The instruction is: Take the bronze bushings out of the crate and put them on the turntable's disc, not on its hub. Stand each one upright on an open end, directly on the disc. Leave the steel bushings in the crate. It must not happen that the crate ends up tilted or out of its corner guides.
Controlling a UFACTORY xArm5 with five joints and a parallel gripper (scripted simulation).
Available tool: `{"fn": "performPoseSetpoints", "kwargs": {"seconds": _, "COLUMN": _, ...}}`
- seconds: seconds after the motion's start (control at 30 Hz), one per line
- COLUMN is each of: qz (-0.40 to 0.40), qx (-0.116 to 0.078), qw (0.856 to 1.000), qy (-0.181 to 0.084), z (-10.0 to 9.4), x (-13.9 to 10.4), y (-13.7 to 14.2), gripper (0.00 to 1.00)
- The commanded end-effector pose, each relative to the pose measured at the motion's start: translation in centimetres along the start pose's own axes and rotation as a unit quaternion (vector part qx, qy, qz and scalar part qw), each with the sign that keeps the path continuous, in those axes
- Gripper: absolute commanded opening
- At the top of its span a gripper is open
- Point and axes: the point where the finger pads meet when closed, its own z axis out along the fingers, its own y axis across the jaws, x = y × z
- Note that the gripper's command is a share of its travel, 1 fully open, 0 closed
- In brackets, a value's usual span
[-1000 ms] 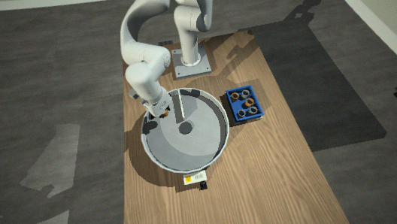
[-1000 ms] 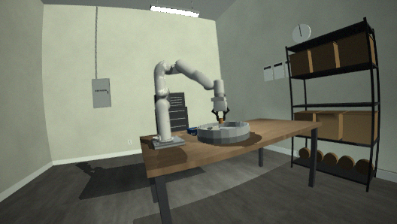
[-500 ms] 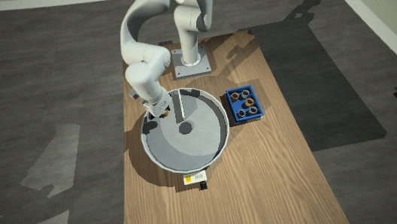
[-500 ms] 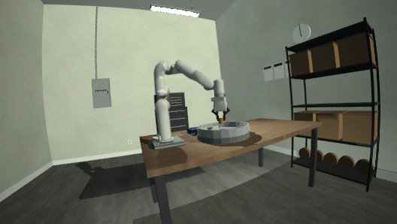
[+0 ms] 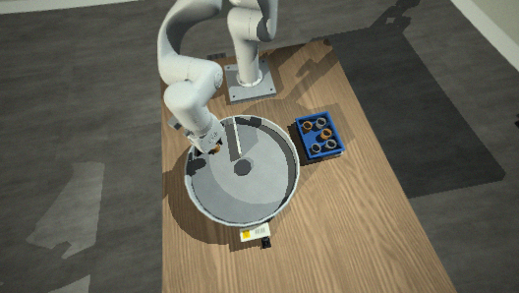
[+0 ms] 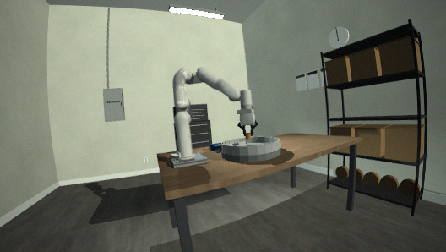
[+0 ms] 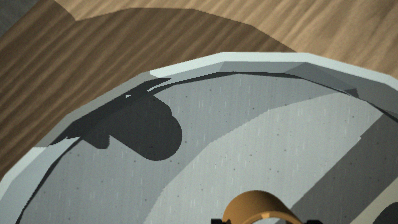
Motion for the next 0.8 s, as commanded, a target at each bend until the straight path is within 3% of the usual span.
{"fn": "performPoseSetpoints", "kwargs": {"seconds": 0.0, "qz": 0.0, "qx": 0.002, "qw": 1.0, "qy": -0.001, "z": -0.1, "x": 0.0, "y": -0.1, "gripper": 0.0}}
{"fn": "performPoseSetpoints", "kwargs": {"seconds": 0.37, "qz": 0.0, "qx": 0.002, "qw": 1.0, "qy": -0.001, "z": 0.0, "x": 0.0, "y": -0.1, "gripper": 0.0}}
{"fn": "performPoseSetpoints", "kwargs": {"seconds": 0.53, "qz": 0.0, "qx": 0.002, "qw": 1.0, "qy": -0.001, "z": 2.1, "x": 0.1, "y": -0.2, "gripper": 0.0}}
{"fn": "performPoseSetpoints", "kwargs": {"seconds": 0.77, "qz": 0.0, "qx": 0.002, "qw": 1.0, "qy": -0.001, "z": 2.3, "x": 0.1, "y": -0.2, "gripper": 0.0}}
